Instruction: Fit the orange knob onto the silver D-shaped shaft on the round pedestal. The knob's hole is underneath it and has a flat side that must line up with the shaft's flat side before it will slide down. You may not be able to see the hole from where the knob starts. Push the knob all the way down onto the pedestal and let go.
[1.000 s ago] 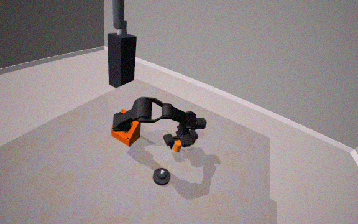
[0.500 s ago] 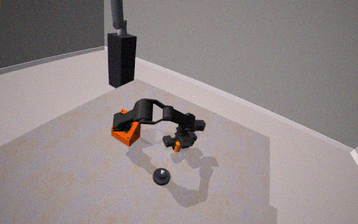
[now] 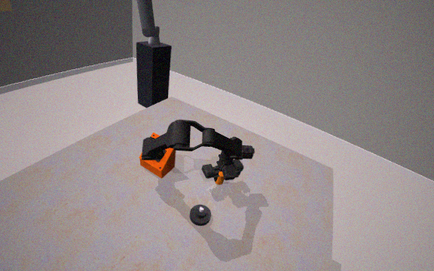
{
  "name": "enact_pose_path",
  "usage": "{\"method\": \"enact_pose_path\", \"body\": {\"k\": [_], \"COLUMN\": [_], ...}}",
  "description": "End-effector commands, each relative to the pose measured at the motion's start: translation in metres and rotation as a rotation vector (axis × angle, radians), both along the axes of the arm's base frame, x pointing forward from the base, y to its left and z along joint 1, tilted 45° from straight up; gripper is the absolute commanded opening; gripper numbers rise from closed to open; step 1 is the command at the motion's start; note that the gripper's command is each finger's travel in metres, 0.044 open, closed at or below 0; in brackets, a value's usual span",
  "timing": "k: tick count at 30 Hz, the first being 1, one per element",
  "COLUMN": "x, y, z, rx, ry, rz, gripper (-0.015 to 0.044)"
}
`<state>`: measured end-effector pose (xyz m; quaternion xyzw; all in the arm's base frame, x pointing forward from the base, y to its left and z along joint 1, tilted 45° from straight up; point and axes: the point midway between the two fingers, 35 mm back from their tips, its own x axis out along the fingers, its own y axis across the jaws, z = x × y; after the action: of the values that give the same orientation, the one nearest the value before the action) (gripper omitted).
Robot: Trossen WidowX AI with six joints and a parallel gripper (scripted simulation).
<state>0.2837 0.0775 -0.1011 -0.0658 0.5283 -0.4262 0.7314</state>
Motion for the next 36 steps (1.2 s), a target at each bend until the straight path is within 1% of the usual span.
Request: {"method": "enact_pose_path", "body": {"k": [1, 36], "x": [0.004, -0.003], "y": [0.013, 0.091], "z": [0.008, 0.084], "rx": [0.012, 0.016], "ry": [-0.012, -0.009], "rz": [0.004, 0.005], "gripper": [0.0, 0.0]}}
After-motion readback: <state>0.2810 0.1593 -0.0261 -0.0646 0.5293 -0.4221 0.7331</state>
